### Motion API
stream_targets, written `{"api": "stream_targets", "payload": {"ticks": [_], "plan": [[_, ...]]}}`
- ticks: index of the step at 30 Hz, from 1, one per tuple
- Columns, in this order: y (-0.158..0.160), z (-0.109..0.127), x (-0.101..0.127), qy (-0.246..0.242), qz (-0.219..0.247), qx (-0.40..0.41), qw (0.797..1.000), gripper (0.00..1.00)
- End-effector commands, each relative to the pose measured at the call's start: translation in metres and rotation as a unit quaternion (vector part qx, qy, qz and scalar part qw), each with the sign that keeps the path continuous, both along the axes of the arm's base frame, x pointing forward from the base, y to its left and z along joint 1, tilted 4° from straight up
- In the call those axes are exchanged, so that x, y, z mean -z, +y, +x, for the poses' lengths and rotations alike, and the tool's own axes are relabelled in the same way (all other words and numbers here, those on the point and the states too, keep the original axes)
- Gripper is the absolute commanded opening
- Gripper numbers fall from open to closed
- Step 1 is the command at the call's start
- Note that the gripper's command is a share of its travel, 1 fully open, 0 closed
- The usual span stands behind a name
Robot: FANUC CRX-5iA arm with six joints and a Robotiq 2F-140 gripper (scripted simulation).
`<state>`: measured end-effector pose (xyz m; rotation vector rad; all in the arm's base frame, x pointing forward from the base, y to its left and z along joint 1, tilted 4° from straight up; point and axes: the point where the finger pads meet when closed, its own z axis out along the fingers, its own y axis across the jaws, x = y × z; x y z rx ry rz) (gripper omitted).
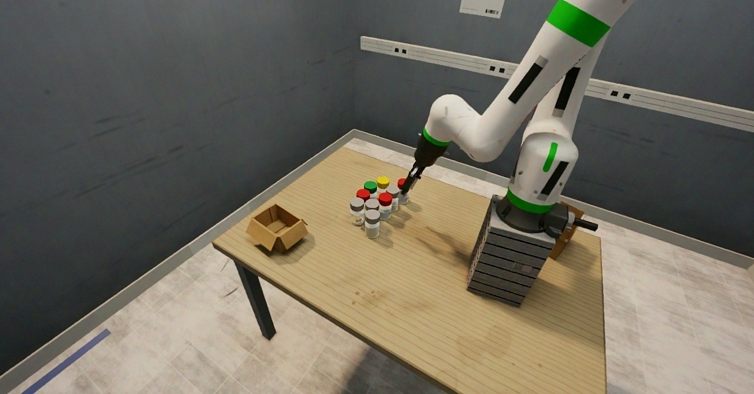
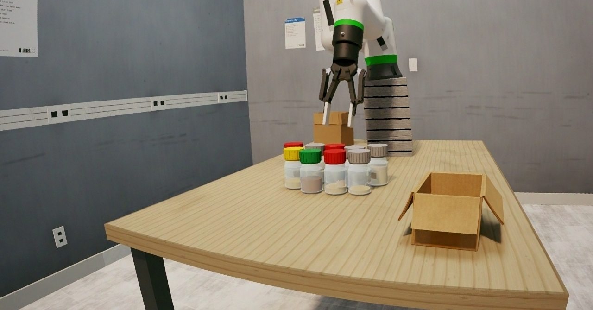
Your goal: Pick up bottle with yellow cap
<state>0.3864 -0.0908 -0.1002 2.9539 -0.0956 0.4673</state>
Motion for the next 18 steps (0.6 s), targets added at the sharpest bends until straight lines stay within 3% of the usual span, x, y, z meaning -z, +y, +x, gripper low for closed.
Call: {"api": "stream_targets", "payload": {"ticks": [1,12,13,18], "plan": [[0.0021,-0.008,-0.0054,-0.03,-0.004,-0.004,1.0,0.51],[0.0037,-0.0146,-0.01,-0.049,-0.006,-0.007,0.999,0.51],[0.0017,-0.0071,-0.0048,-0.002,0.001,0.0,1.0,0.51],[0.0028,-0.0117,-0.0079,-0.021,-0.002,-0.003,1.0,0.51]]}}
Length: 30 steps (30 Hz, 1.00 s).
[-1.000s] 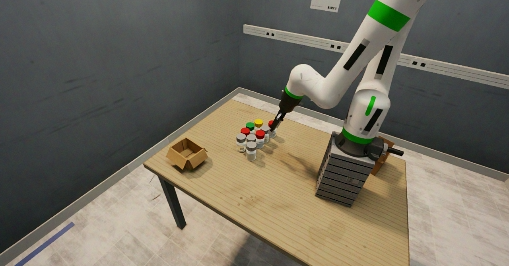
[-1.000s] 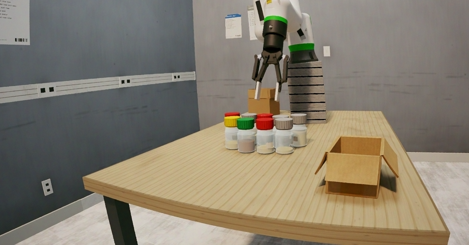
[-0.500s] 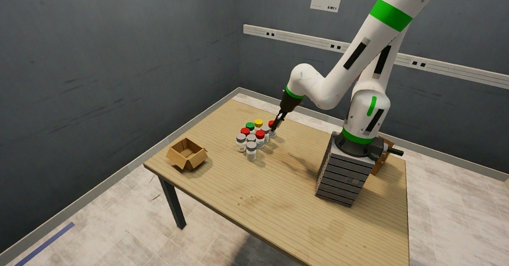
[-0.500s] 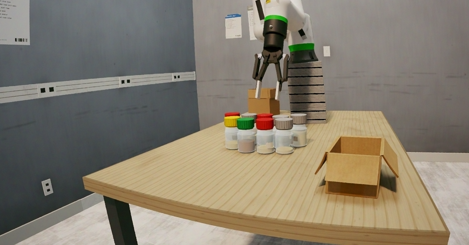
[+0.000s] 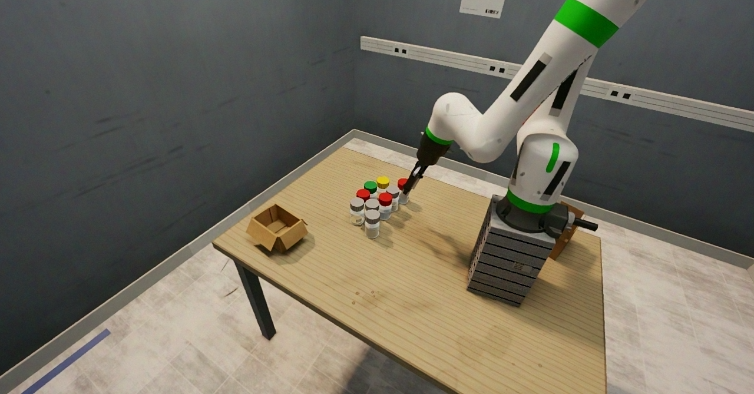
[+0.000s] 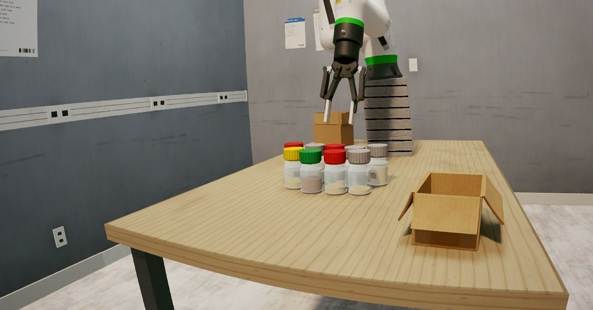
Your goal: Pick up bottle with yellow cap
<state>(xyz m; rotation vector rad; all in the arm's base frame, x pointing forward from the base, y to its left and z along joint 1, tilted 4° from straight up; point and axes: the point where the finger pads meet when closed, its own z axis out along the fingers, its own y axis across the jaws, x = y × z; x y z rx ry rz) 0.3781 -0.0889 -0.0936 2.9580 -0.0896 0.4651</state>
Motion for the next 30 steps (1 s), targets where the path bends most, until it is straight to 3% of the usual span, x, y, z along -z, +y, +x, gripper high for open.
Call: {"api": "stream_targets", "payload": {"ticks": [1,11,12,30], "plan": [[0.0011,-0.0043,-0.0018,-0.026,-0.004,-0.001,1.0,0.51],[0.0017,-0.007,-0.0037,-0.037,-0.006,-0.003,0.999,0.51],[0.0015,-0.0056,-0.0035,0.0,0.005,0.0,1.0,0.51],[0.0015,-0.0055,-0.0035,0.0,0.005,0.0,1.0,0.51]]}}
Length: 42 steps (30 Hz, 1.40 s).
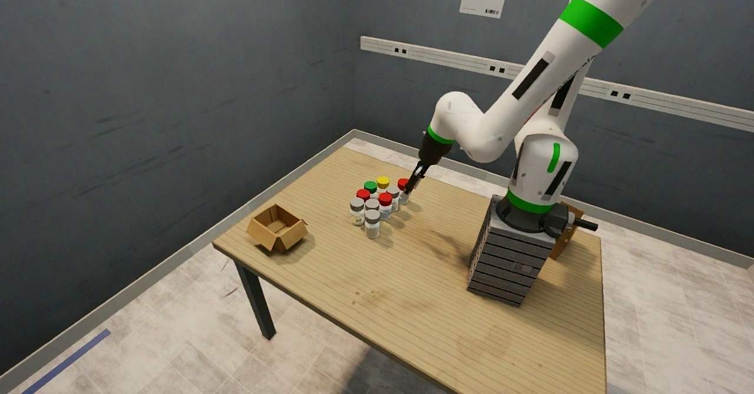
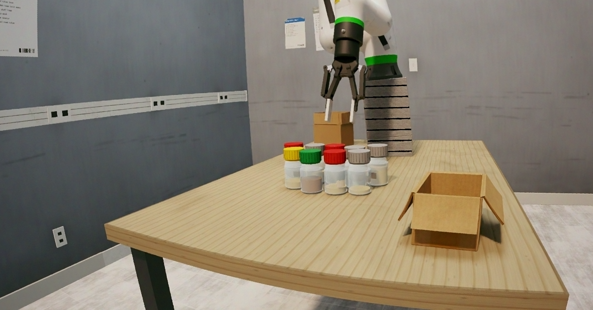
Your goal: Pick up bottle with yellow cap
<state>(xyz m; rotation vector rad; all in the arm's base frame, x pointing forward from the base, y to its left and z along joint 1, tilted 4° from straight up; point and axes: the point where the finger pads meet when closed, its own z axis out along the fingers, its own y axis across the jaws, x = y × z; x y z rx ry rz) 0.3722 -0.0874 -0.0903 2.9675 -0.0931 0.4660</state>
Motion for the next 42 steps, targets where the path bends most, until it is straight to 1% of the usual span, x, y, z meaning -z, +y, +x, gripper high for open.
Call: {"api": "stream_targets", "payload": {"ticks": [1,32,37,42], "plan": [[0.0,0.0,0.0,0.0,0.0,0.0,1.0,0.51],[0.0,0.0,0.0,0.0,0.0,0.0,1.0,0.51],[0.028,0.063,-0.029,-0.039,-0.007,-0.089,0.995,0.51],[0.056,0.126,-0.058,-0.077,-0.014,-0.176,0.981,0.51]]}}
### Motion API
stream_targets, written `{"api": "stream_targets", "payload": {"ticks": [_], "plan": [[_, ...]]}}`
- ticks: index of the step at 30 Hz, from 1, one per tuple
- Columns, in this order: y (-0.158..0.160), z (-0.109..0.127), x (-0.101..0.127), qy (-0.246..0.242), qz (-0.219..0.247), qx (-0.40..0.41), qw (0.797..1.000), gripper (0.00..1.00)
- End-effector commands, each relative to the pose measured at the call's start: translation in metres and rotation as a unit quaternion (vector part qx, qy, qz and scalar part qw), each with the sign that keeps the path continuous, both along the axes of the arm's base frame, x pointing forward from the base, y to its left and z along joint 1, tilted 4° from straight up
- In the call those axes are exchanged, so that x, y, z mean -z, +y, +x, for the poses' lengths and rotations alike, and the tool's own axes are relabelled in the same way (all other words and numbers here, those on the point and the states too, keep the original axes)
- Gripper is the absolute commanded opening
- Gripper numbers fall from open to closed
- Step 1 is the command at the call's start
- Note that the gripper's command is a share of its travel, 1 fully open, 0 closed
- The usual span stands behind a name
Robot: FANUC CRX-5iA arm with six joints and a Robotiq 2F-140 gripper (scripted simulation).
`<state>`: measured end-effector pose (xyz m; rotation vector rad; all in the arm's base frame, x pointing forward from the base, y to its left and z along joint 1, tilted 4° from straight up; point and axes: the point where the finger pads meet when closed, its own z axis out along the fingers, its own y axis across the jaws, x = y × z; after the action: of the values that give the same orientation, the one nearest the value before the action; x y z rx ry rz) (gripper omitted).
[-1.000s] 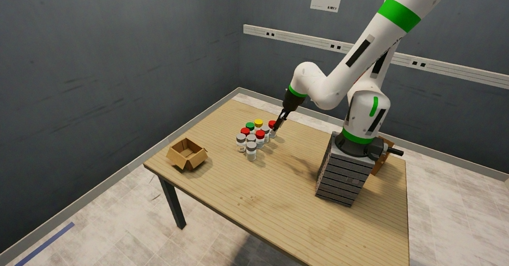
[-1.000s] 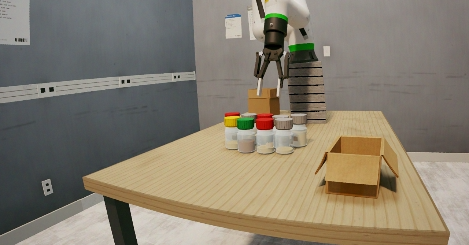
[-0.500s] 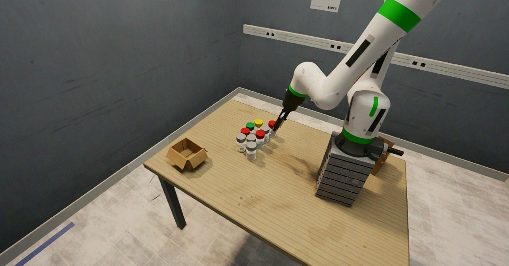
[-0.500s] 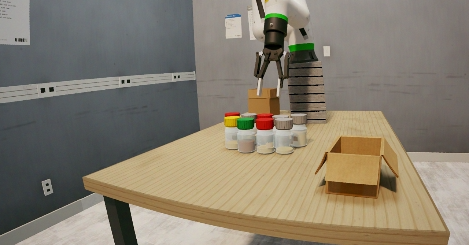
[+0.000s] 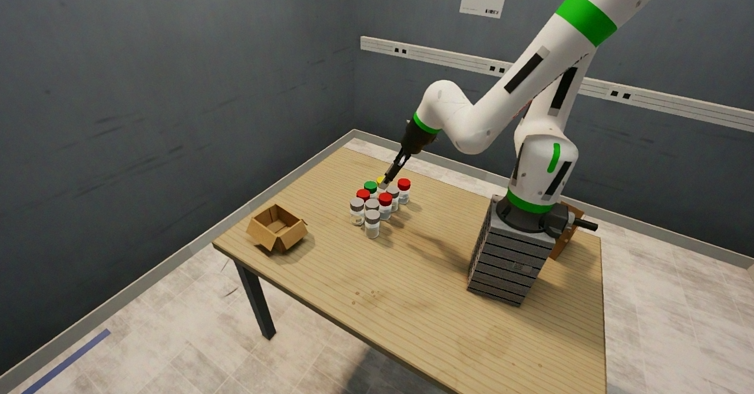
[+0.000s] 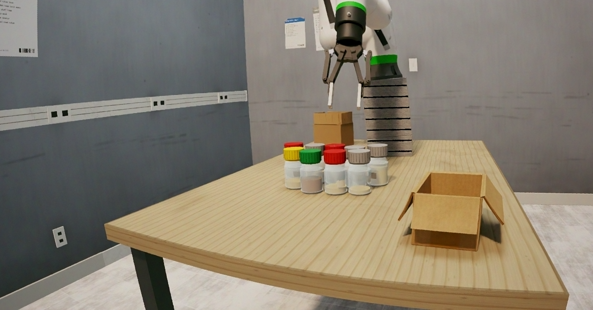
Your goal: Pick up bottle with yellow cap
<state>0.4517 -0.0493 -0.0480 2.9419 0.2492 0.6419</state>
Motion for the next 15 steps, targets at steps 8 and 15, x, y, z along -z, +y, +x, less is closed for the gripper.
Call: {"api": "stream_targets", "payload": {"ticks": [8,15], "plan": [[0.022,0.05,-0.022,-0.029,-0.006,-0.074,0.997,0.51],[0.059,0.118,-0.061,-0.074,-0.031,-0.2,0.976,0.51]]}}
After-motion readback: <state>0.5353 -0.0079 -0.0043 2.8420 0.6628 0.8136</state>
